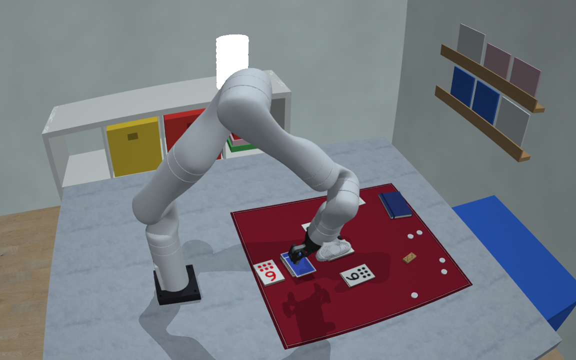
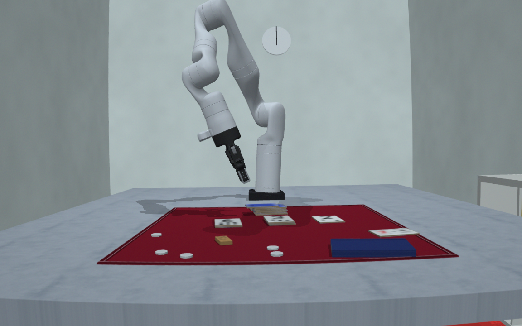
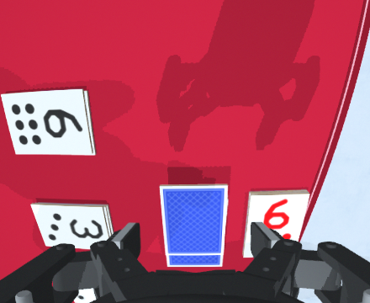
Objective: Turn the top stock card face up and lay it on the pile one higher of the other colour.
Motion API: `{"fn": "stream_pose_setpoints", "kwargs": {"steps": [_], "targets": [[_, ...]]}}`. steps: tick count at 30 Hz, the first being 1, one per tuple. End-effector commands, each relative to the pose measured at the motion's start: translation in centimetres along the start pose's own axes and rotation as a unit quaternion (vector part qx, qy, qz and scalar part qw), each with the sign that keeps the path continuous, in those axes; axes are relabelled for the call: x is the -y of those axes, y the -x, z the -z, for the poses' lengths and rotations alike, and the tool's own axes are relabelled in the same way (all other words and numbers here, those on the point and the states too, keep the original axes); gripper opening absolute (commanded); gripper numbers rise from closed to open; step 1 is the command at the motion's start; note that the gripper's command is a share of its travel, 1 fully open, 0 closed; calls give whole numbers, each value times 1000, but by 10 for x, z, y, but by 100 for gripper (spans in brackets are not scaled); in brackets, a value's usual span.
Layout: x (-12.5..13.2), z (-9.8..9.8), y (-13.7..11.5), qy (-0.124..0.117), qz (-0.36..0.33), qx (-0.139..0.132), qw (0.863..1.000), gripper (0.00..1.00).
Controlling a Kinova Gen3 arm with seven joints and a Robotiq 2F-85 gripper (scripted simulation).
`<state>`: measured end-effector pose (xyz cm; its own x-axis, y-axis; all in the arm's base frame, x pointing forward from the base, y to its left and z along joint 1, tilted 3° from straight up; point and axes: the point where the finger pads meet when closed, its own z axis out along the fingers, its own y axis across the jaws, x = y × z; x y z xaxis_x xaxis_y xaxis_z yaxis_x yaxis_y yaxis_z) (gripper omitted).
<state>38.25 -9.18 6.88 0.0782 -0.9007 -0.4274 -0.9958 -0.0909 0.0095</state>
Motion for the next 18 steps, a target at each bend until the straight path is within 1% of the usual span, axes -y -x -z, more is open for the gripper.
{"fn": "stream_pose_setpoints", "kwargs": {"steps": [1, 7, 16, 18], "targets": [[0, 0, 0, 0, 0, 0, 1000, 85], [0, -4, -2, 0, 0, 0, 1000, 85], [0, -18, -8, 0, 0, 0, 1000, 85], [0, -18, -8, 0, 0, 0, 1000, 85]]}}
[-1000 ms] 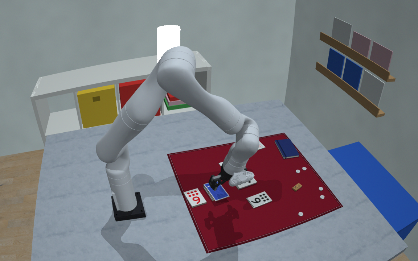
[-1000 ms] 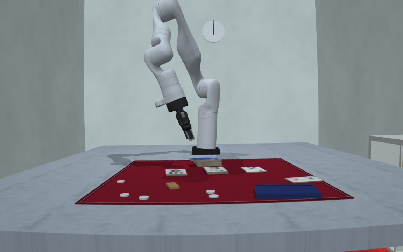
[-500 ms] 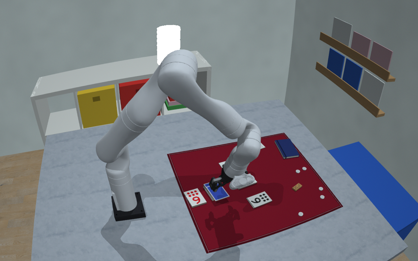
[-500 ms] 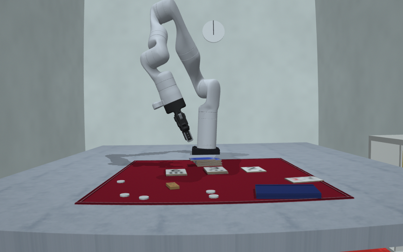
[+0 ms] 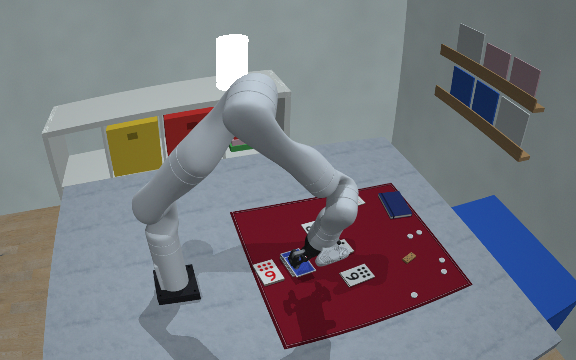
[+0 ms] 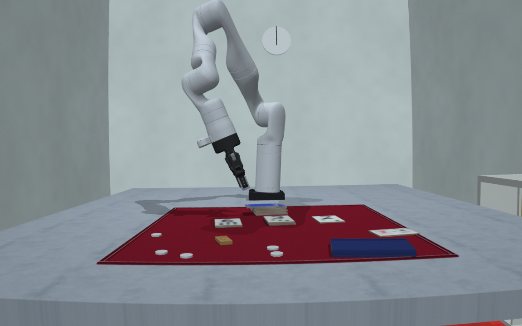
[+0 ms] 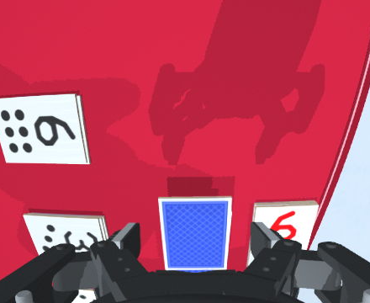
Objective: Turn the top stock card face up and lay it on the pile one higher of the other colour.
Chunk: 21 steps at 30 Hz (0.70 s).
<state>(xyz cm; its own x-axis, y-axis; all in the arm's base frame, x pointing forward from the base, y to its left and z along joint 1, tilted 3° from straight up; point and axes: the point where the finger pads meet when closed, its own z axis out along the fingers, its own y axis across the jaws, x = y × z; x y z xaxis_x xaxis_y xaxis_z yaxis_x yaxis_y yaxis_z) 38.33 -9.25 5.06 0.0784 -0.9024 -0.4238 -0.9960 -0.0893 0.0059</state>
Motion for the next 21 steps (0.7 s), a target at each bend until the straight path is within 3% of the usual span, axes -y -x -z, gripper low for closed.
{"fn": "stream_pose_setpoints", "kwargs": {"steps": [1, 21], "targets": [[0, -4, 0, 2, 0, 2, 1000, 85], [0, -32, -12, 2, 0, 2, 1000, 85]]}}
